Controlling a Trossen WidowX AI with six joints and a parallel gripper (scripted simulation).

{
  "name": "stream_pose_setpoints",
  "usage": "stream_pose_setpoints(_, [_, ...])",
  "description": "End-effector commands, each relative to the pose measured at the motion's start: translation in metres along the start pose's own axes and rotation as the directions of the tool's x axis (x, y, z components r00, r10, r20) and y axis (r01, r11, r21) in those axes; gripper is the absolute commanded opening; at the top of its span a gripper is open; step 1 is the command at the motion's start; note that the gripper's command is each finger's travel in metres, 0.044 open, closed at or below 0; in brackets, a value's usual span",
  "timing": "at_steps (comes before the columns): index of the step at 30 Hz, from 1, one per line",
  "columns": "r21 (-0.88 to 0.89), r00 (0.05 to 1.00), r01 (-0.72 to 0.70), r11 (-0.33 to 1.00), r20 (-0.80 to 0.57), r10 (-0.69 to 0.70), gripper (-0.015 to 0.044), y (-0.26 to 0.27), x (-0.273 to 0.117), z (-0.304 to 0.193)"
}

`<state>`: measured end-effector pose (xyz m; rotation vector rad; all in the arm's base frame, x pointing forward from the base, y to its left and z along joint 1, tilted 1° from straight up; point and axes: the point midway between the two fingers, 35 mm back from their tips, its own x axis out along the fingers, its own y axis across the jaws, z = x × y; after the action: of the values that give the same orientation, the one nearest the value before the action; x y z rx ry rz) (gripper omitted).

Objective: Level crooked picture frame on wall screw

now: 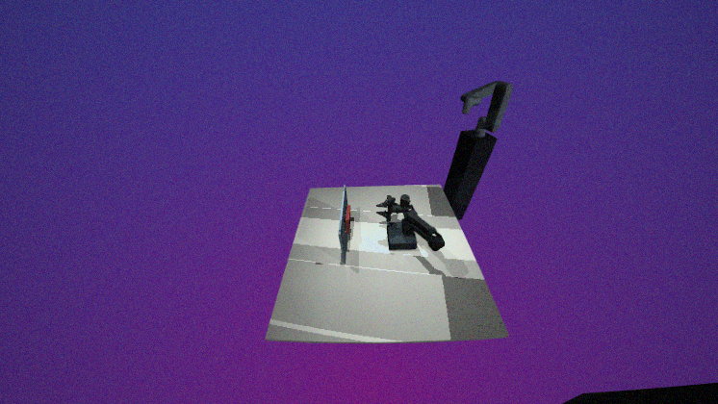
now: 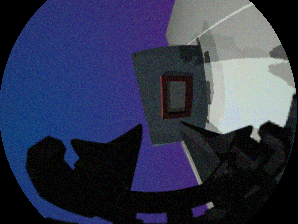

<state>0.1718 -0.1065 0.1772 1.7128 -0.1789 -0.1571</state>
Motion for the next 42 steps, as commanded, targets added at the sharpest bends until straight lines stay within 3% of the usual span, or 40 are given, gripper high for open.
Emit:
stream_pose_setpoints(1, [0.004, 1.0, 0.0, 1.0, -0.003, 0.0, 0.026, 0.0, 0.0, 0.0])
stream_pose_setpoints(20, [0.001, 1.0, 0.0, 1.0, 0.0, 0.0, 0.026, 0.0, 0.001, 0.0])
stream_pose_setpoints(34, [0.003, 1.0, -0.008, 1.0, -0.004, 0.008, 0.026, 0.022, 0.071, 0.008])
stream_pose_setpoints(42, [0.003, 1.0, -0.008, 1.0, -0.004, 0.008, 0.026, 0.022, 0.072, 0.008])
